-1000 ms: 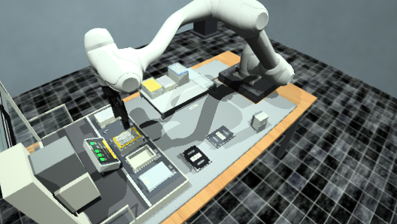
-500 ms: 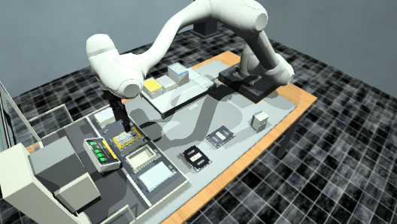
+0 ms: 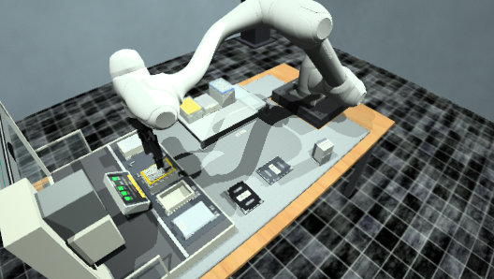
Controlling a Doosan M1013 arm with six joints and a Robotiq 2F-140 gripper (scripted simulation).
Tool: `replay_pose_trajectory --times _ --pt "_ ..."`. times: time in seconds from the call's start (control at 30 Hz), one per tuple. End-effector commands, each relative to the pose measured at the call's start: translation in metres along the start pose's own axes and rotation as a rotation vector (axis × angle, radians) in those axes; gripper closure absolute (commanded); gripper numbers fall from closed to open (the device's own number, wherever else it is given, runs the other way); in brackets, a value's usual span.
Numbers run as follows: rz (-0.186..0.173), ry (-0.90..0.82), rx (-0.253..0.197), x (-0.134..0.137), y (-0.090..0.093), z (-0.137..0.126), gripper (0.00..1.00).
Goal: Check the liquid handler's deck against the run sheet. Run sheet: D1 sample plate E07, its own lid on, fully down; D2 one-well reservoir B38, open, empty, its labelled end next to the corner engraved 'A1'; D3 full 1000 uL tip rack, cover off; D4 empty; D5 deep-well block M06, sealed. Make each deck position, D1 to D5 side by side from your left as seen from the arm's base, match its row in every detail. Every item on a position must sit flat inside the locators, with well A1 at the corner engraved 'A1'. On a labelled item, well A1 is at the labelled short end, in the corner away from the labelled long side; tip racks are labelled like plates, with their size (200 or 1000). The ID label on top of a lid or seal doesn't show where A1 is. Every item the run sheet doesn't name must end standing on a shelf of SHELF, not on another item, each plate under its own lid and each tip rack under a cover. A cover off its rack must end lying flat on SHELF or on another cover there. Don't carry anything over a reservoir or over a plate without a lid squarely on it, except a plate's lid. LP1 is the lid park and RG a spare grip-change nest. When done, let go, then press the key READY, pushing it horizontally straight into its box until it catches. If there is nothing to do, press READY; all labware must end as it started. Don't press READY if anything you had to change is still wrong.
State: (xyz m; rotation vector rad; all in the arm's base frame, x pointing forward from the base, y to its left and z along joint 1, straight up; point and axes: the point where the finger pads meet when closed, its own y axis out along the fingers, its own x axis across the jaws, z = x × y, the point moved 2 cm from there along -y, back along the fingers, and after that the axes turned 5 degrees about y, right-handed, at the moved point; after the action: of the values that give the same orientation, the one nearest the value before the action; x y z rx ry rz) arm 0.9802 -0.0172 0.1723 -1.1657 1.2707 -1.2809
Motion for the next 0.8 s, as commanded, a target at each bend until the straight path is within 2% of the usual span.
replay_pose_trajectory --times 0.0,0.77 --pt "0.001 0.0 0.002 0.0 0.002 0.0 0.34" --pt "0.001 0.0 0.002 0.0 0.037 0.0 0.34"
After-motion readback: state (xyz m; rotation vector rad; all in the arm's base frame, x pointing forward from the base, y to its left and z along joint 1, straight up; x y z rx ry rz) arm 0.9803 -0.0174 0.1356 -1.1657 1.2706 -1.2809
